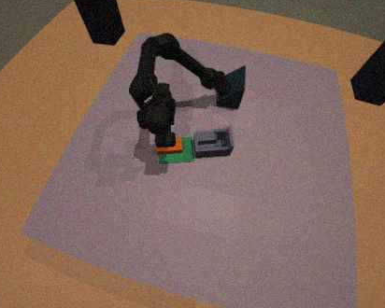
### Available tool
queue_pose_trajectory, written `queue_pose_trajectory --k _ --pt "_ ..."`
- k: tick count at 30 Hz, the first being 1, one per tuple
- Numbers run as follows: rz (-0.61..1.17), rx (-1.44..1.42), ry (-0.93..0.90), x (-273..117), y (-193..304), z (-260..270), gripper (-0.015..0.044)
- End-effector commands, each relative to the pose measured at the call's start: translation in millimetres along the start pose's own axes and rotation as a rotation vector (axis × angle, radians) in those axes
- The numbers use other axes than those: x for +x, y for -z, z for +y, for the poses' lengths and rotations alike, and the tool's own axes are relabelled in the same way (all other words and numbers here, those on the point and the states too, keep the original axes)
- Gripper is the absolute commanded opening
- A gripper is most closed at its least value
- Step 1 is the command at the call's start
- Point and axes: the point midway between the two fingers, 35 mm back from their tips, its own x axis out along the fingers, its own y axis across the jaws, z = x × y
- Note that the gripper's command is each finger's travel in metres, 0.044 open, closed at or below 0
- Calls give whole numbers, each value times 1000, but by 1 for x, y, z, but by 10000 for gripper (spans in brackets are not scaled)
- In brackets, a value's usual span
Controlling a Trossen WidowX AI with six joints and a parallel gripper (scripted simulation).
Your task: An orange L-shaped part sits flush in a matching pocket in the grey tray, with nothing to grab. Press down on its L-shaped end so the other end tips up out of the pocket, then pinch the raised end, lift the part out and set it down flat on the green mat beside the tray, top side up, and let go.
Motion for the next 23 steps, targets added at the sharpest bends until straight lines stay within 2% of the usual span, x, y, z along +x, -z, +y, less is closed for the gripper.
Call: queue_pose_trajectory --k 1,23 --pt "2 13 -6 -18 0 -2 400" --pt "-1 5 -10 -13 0 -1 400"
